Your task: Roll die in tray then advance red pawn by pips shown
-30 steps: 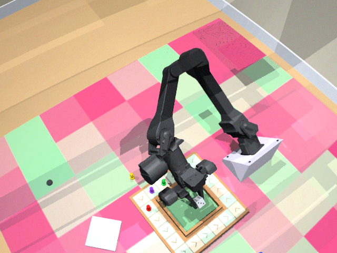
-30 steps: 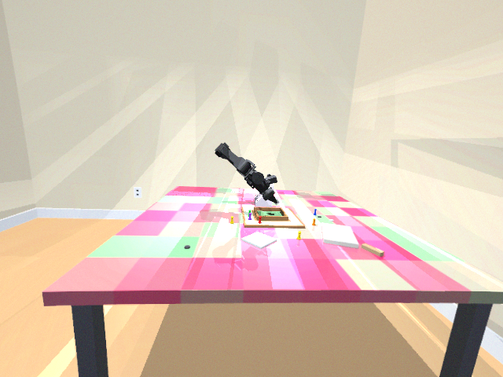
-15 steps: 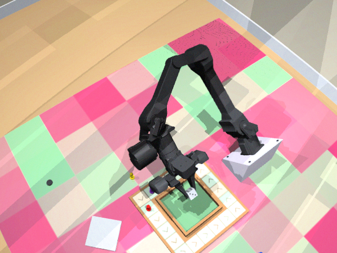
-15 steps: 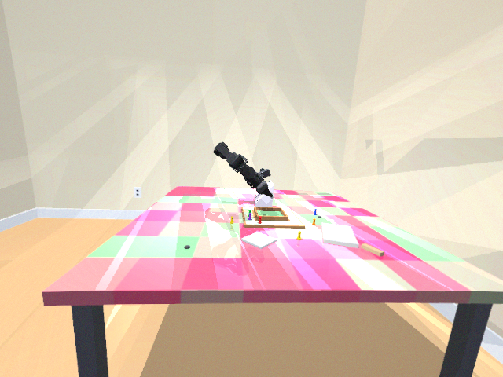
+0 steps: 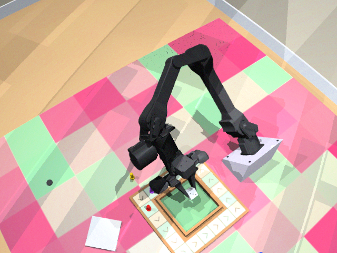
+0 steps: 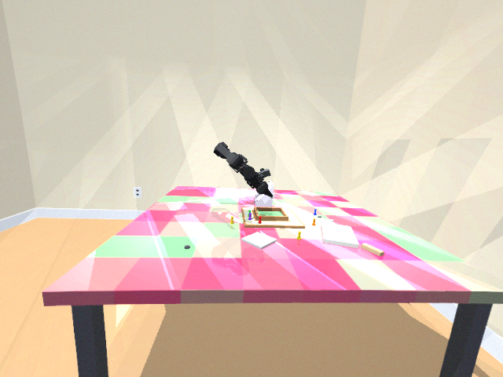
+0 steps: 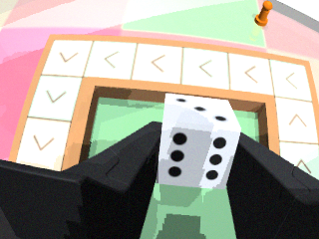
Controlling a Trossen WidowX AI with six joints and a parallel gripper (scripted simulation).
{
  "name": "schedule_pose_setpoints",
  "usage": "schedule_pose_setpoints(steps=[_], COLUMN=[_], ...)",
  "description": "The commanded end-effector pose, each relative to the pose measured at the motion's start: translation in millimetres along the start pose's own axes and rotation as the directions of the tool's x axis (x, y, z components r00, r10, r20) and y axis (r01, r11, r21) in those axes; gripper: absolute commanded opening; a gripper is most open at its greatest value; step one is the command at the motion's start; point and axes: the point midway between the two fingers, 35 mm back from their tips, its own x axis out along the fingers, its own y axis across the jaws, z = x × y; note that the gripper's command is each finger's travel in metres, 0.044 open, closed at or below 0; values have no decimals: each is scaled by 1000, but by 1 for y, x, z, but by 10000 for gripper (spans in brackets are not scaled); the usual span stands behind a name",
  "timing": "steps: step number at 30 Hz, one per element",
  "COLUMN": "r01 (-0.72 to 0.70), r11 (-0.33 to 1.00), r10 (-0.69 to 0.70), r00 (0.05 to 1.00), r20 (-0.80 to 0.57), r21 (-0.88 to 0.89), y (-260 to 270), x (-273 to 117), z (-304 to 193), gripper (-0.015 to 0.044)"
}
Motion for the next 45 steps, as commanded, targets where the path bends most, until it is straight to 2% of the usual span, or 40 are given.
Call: schedule_pose_setpoints(steps=[1, 10, 14, 18, 20, 22, 25, 27, 30, 31, 32, 33, 36, 38, 41, 45], r01=[0, 0, 2, -4, -42, -70, -45, -4, 13, -33, -33, -19, 185, 353, 564, 730], r11=[1000, 1000, 1000, 1000, 999, 996, 998, 1000, 1000, 999, 999, 1000, 961, 863, 619, 169], r10=[0, 0, -2, 4, 45, 82, 61, 3, -25, 23, 23, 23, 13, 6, -2, -6], r00=[1000, 1000, 1000, 1000, 991, 946, 813, 706, 665, 720, 720, 720, 715, 709, 696, 673], r20=[0, 0, 7, -7, -124, -313, -579, -708, -747, -693, -693, -694, -699, -705, -718, -740], r21=[0, 0, -1, 2, 25, 51, 43, 0, -22, -1, -1, 13, 207, 362, 546, 663], y=[0, 0, 0, 0, 3, 6, 5, 0, -1, 5, 5, 4, -21, -42, -71, -106], x=[0, -1, -25, -25, -14, 0, 12, 16, 17, 20, 20, 20, 14, 9, 0, -11], z=[0, 2, 29, 30, 26, 21, 16, 16, 17, 17, 17, 16, 9, 1, -15, -41], gripper=[0, 236, 341, 440, 440, 440, 440, 440, 440, 440, 440, 414, 335, 282, 204, 200])
